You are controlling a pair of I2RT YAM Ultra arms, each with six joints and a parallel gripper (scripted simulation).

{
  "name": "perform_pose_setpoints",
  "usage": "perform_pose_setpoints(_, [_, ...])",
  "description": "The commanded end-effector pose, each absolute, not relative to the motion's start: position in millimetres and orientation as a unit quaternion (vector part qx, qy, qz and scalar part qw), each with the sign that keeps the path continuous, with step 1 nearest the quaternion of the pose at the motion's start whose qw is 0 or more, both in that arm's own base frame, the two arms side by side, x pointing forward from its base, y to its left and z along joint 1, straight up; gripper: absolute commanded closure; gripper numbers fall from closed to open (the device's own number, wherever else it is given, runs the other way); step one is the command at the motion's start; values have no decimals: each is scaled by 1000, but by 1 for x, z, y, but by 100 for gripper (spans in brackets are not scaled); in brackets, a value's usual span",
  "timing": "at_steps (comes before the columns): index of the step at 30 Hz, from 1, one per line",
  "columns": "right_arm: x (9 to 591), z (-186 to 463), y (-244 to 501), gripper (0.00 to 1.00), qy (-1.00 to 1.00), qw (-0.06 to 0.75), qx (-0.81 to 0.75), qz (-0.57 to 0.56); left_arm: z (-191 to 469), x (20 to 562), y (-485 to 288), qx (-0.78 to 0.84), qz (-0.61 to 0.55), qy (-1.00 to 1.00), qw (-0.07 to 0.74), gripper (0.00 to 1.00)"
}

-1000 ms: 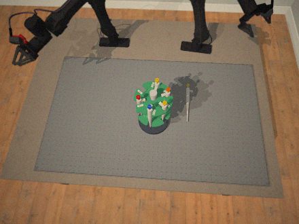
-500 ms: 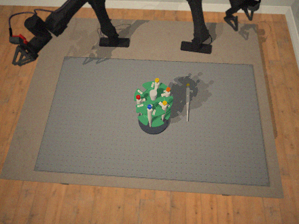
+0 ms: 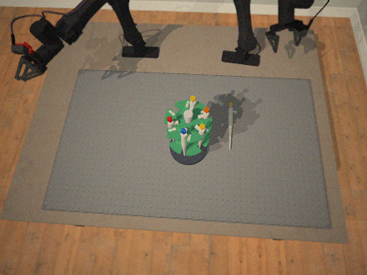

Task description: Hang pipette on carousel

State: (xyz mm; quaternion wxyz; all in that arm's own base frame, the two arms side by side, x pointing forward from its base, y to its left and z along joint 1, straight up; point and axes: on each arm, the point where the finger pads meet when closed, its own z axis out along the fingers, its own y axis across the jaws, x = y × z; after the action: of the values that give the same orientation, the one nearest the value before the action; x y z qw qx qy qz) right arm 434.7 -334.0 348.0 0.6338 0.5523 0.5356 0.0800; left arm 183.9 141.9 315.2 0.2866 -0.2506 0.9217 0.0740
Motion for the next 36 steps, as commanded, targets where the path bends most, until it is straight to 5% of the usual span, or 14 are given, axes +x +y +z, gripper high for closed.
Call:
perform_pose_setpoints(1, [433,364,-334,0,534,644,542,79,307,222,145,-159,46,934,315,0])
perform_pose_setpoints(20, [433,364,-334,0,534,644,542,79,257,292,139,114,-36,913,391,0])
perform_pose_setpoints(36, [415,385,-314,0,567,633,525,43,253,288,132,112,-42,916,383,0])
